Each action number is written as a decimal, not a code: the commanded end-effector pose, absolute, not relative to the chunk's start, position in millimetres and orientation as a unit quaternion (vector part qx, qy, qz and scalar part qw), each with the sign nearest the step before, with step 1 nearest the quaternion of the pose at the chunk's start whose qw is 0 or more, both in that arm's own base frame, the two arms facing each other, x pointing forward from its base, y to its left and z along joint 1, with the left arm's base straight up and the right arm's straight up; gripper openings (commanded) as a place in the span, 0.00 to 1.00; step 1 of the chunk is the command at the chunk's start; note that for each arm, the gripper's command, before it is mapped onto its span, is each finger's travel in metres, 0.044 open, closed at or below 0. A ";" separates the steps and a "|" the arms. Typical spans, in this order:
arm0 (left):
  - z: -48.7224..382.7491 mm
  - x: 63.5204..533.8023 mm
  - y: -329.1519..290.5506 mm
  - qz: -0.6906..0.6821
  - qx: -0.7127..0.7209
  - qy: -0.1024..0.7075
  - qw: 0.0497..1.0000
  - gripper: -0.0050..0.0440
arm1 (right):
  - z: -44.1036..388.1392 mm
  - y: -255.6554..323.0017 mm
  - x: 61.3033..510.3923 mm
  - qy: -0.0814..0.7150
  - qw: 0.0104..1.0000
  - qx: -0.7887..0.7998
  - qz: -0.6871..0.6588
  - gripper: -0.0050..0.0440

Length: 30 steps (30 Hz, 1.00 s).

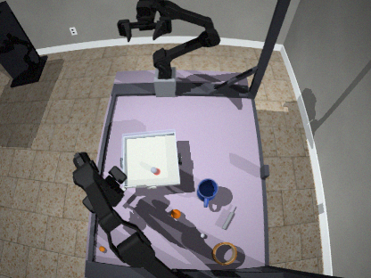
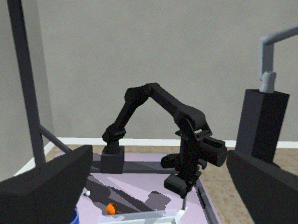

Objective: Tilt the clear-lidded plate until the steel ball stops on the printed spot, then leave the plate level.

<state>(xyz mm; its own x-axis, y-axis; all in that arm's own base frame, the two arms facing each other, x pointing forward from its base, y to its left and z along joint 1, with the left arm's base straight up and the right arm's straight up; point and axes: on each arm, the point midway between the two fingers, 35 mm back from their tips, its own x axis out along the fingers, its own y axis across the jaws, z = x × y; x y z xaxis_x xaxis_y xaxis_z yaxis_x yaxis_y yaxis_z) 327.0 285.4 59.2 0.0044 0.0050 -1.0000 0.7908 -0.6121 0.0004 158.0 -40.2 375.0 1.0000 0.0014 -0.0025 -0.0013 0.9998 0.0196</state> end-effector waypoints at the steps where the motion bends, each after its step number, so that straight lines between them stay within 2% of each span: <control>1: 67.3 329.6 283.4 -0.627 0.644 0.311 0.309 0.00 | 380.9 -39.3 157.8 0.000 1.000 0.000 0.002 0.92; 30: 78.9 329.6 280.4 -0.619 0.651 0.313 0.308 0.00 | 380.9 -39.3 157.8 0.000 1.000 0.000 0.002 0.92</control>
